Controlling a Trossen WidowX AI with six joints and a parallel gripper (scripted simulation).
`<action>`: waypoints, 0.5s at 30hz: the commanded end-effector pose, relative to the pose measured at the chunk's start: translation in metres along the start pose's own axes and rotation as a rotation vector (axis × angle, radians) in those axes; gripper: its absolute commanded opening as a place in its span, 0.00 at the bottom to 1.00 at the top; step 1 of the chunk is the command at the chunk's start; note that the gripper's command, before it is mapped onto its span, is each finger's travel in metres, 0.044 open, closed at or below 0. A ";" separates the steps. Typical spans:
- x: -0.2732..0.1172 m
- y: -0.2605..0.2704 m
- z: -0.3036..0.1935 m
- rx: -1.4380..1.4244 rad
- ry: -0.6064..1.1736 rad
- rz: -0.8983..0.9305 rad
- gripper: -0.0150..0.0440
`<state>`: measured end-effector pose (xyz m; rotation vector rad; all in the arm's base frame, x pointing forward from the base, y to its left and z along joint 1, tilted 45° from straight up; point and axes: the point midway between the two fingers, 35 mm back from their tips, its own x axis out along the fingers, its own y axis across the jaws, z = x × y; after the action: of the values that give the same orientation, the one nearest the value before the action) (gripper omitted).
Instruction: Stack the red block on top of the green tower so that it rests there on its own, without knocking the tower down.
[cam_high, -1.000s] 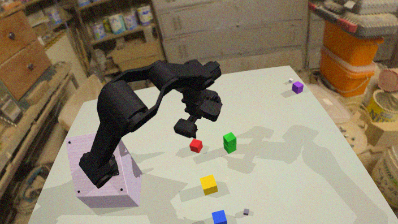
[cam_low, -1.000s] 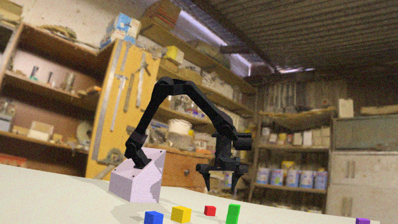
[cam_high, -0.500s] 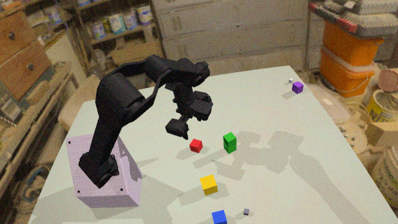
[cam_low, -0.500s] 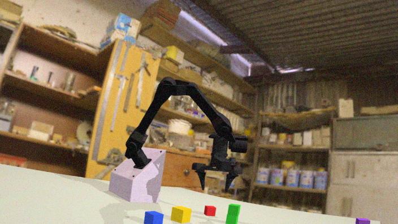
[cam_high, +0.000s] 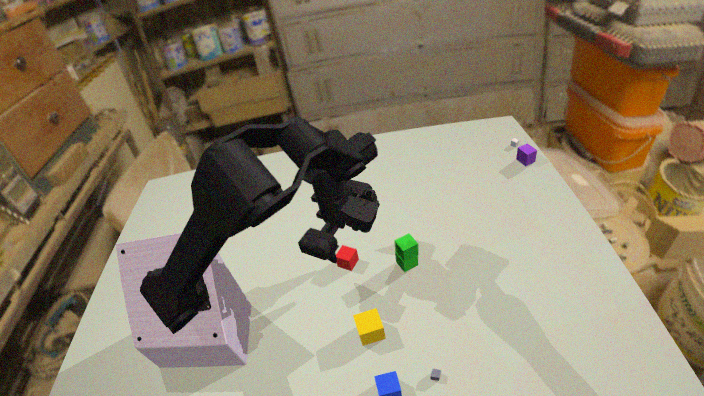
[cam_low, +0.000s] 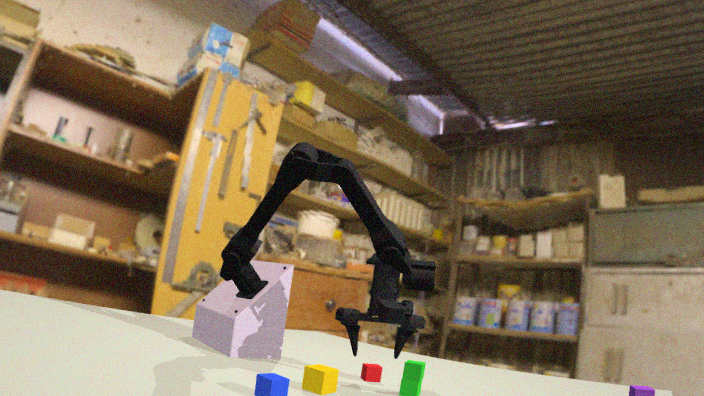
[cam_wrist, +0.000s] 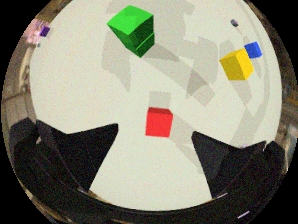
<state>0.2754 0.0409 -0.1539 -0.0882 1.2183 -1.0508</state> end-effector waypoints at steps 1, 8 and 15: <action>0.007 -0.003 -0.001 -0.009 -0.002 -0.010 1.00; 0.018 -0.003 0.000 -0.009 -0.003 -0.010 1.00; 0.030 -0.003 0.000 -0.009 -0.003 -0.011 1.00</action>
<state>0.2770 0.0265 -0.1680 -0.0841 1.2140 -1.0488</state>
